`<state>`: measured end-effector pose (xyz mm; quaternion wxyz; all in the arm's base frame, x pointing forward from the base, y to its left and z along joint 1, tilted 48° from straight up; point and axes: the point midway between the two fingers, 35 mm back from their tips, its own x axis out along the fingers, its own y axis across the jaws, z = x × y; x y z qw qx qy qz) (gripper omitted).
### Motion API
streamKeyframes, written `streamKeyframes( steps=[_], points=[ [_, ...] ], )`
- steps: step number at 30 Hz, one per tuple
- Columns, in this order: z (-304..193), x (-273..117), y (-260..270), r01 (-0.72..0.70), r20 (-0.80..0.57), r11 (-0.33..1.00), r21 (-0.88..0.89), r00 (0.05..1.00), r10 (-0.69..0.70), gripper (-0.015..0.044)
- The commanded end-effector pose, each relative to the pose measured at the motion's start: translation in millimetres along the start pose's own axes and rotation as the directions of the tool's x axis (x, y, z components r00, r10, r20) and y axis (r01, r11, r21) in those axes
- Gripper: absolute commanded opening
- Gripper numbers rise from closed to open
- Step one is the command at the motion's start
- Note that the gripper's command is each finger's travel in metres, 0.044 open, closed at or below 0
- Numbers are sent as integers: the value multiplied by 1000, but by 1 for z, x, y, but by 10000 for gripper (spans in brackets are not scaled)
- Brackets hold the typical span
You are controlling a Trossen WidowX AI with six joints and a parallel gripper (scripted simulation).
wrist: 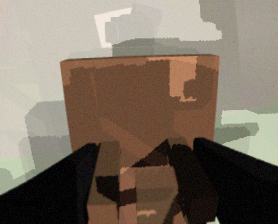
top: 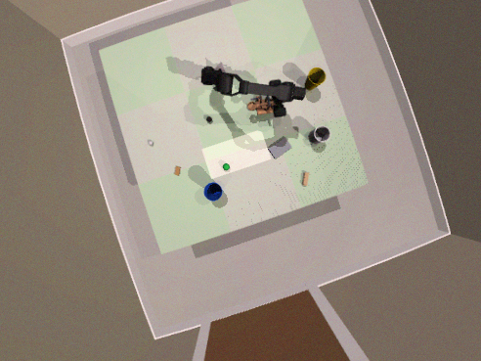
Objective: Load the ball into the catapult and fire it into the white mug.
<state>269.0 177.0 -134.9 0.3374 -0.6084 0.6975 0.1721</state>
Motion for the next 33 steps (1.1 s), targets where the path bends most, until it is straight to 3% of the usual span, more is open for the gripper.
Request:
streamKeyframes(
  steps=[1, 16, 33],
  points=[
    [1, -7, -3, 5, 15, 988, 155, 1000, -7, 0],
    [-1, -5, -20, 1, 10, 782, 624, 1000, -10, 0],
    [-3, 4, -26, 2, 10, 767, 642, 1000, -10, 0]
  ],
)
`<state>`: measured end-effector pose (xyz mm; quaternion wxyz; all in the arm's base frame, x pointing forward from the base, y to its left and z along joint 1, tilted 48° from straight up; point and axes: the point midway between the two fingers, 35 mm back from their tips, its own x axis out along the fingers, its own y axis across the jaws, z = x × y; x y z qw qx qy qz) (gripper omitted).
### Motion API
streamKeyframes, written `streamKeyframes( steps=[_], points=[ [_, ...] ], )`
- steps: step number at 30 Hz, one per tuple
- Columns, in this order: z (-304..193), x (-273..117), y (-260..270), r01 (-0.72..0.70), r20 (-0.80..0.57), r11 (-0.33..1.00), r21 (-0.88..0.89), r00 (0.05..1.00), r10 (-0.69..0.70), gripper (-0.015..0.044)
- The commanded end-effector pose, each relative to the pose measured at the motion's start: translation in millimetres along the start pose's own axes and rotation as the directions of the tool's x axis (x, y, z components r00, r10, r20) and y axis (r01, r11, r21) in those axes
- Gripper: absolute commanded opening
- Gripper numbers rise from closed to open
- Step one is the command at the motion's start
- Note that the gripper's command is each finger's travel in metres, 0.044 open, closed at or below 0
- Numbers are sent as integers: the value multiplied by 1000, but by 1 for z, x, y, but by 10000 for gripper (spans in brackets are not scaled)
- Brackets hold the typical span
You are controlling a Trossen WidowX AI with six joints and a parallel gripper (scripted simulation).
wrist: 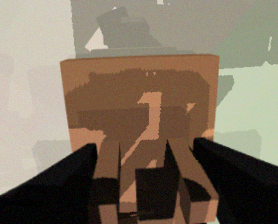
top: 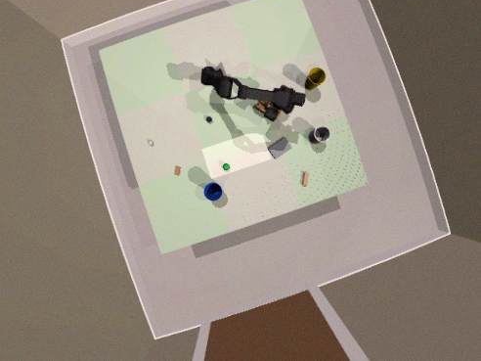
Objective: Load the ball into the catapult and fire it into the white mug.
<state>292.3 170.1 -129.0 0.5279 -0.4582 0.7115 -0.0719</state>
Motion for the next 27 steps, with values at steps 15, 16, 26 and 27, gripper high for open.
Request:
streamKeyframes(
  steps=[15, 16, 26, 27],
  points=[
    [1, 28, -3, 3, 2, 1000, 6, 1000, -3, 0],
    [1, 30, -3, 3, 2, 1000, 6, 1000, -3, 0],
    [1, 39, -4, 0, -1, 1000, 14, 1000, 0, 0],
    [1, 39, -4, 0, -1, 1000, 14, 1000, 0, 0]
  ],
)
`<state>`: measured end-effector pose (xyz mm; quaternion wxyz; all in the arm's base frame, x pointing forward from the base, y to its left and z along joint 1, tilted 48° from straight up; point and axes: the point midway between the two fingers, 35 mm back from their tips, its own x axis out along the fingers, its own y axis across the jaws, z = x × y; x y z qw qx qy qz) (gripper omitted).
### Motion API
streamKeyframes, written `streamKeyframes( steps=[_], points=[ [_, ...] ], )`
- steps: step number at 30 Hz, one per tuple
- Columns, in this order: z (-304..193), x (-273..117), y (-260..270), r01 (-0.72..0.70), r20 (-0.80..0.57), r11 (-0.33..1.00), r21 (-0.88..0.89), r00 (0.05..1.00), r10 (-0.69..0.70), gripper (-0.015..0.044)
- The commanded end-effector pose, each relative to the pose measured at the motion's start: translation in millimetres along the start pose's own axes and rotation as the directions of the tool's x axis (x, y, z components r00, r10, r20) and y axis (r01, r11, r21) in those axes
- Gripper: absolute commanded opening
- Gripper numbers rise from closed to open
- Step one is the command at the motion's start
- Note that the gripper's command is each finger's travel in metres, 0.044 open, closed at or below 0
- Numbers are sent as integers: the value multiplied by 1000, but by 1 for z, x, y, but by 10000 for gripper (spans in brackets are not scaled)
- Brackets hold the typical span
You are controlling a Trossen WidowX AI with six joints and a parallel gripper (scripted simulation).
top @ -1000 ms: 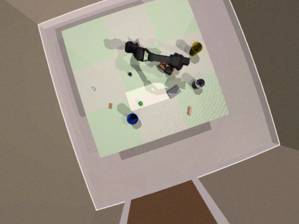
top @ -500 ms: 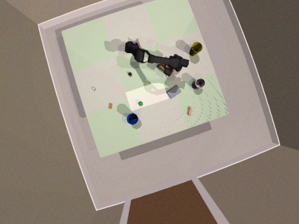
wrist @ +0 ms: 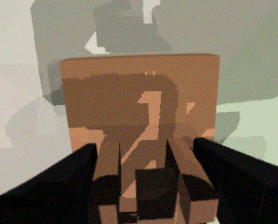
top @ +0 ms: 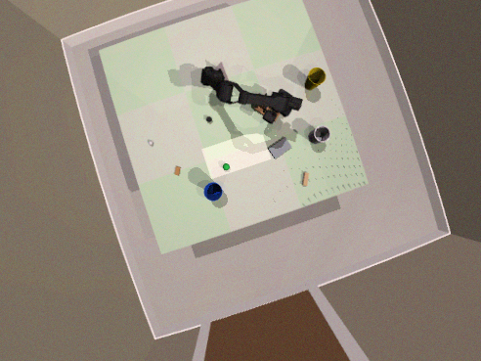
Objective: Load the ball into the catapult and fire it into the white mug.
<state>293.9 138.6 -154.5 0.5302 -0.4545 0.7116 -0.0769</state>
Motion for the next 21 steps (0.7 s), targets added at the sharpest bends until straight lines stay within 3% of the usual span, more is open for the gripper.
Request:
streamKeyframes(
  steps=[1, 4, 18, 21],
  points=[
    [0, -1, 0, 0, 1, 1000, 1, 1000, 0, 0],
    [0, -1, 0, 0, 1, 1000, 1, 1000, 0, 0],
    [0, -1, 0, 0, 1, 1000, 1, 1000, 0, 368],
    [3, -21, 0, -1, 2, 1000, 0, 1000, 1, 440]
  ],
)
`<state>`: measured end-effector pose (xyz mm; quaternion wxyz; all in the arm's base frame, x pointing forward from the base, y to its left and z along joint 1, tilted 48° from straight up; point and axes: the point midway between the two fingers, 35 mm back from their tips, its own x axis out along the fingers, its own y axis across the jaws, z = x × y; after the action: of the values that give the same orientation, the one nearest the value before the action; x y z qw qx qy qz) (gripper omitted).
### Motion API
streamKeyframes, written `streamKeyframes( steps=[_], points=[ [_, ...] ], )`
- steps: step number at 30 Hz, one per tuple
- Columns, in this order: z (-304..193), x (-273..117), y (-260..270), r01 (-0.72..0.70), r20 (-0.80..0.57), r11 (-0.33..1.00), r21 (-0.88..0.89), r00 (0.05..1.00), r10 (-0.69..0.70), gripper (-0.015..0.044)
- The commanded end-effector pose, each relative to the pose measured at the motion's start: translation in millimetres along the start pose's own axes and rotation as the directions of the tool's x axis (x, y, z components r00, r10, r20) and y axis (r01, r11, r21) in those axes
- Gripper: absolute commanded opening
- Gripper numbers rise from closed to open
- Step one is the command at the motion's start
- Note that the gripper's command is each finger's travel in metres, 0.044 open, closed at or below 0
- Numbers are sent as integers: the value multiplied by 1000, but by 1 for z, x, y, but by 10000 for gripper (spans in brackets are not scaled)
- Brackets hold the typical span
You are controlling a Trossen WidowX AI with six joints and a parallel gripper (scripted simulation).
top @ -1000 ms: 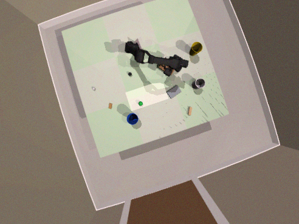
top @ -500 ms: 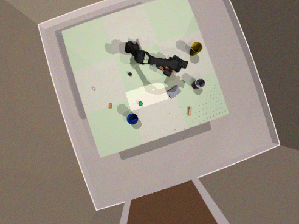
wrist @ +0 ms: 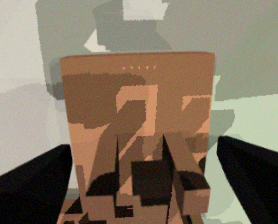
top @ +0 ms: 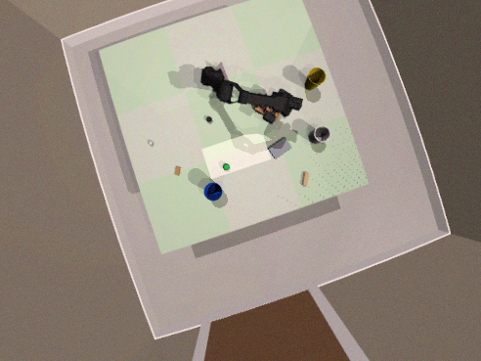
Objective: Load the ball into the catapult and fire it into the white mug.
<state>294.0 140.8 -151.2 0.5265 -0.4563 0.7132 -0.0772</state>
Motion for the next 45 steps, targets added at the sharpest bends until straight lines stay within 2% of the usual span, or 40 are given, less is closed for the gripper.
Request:
streamKeyframes(
  steps=[1, 5, 9, 10, 19, 24, 45],
  points=[
    [5, -32, 1, -5, 10, 1000, 5, 1000, 4, 440],
    [1, -88, 2, -6, 9, 1000, 3, 1000, 6, 440],
    [0, -97, 2, -6, 8, 1000, 3, 1000, 6, 440],
    [4, -78, 2, -3, 14, 1000, -2, 1000, 3, 440],
    [-2, -90, 3, -1, 11, 1000, 0, 1000, 1, 440],
    [-1, -47, 2, 0, 11, 1000, 1, 1000, 0, 440],
    [0, -20, 2, 1, 11, 1000, 1, 1000, -1, 440]
  ],
)
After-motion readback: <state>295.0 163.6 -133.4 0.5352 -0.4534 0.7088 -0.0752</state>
